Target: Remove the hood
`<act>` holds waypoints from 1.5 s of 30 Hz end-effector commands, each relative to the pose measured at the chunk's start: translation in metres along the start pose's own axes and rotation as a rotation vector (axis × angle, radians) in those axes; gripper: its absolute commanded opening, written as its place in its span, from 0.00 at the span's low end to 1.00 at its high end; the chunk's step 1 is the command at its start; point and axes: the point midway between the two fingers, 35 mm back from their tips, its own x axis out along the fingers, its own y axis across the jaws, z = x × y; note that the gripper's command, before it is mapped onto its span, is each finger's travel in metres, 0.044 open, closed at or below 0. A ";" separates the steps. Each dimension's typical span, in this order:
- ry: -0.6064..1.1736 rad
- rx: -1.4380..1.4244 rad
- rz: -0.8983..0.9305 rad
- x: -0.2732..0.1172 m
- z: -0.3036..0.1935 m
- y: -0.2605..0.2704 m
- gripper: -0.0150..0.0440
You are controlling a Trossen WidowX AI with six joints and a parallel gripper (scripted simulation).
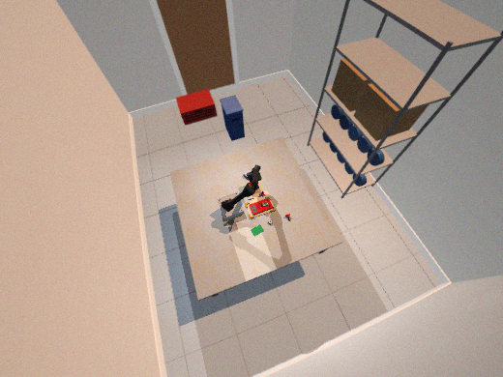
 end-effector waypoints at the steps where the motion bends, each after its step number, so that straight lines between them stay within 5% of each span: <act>1: 0.000 -0.006 -0.006 0.003 -0.001 -0.001 0.25; 45: 0.000 -0.006 -0.008 0.029 -0.003 -0.003 0.25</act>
